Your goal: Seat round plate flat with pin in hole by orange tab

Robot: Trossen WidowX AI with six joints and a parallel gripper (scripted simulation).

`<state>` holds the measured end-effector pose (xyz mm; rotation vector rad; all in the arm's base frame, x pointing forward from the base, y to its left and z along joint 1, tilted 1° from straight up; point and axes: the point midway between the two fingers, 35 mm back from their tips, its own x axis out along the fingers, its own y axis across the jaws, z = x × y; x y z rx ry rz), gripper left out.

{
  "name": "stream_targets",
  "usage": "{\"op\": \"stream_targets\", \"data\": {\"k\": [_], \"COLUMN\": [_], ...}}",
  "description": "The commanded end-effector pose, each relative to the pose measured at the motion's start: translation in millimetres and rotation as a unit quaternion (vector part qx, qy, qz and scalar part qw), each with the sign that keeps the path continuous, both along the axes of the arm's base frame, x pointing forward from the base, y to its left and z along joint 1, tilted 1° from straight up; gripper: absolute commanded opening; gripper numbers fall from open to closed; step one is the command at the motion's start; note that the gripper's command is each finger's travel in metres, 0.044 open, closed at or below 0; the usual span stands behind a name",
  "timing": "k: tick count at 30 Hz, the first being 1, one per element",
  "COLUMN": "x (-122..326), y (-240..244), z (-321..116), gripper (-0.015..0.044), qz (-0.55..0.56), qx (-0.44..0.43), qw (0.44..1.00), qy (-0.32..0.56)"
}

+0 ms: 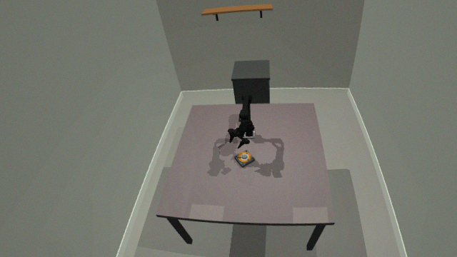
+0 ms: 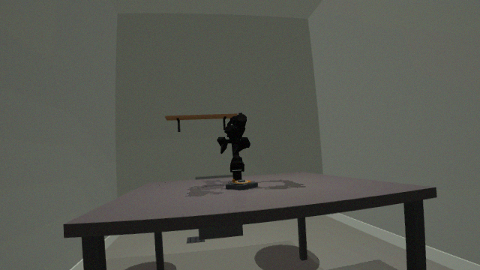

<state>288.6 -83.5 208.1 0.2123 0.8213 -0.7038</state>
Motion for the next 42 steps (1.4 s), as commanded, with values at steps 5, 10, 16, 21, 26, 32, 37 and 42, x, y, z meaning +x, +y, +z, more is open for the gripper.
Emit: {"op": "stream_targets", "data": {"k": [5, 10, 16, 21, 26, 32, 37, 42], "x": [14, 24, 30, 31, 32, 32, 31, 30], "y": [1, 4, 9, 10, 9, 9, 8, 8], "z": [-28, -57, -87, -87, -90, -115, -135, -136], "gripper": [0.0269, 0.0137, 0.0000, 0.0000, 0.0000, 0.0000, 0.0000, 0.0000], "qz": [0.082, 0.173, 0.294, 0.294, 0.294, 0.294, 0.294, 0.294], "qx": [0.031, 0.083, 0.164, 0.164, 0.164, 0.164, 0.164, 0.164], "qw": [0.989, 0.956, 0.887, 0.887, 0.887, 0.887, 0.887, 0.887], "qy": [0.118, 0.223, 0.317, 0.317, 0.317, 0.317, 0.317, 0.317]}}
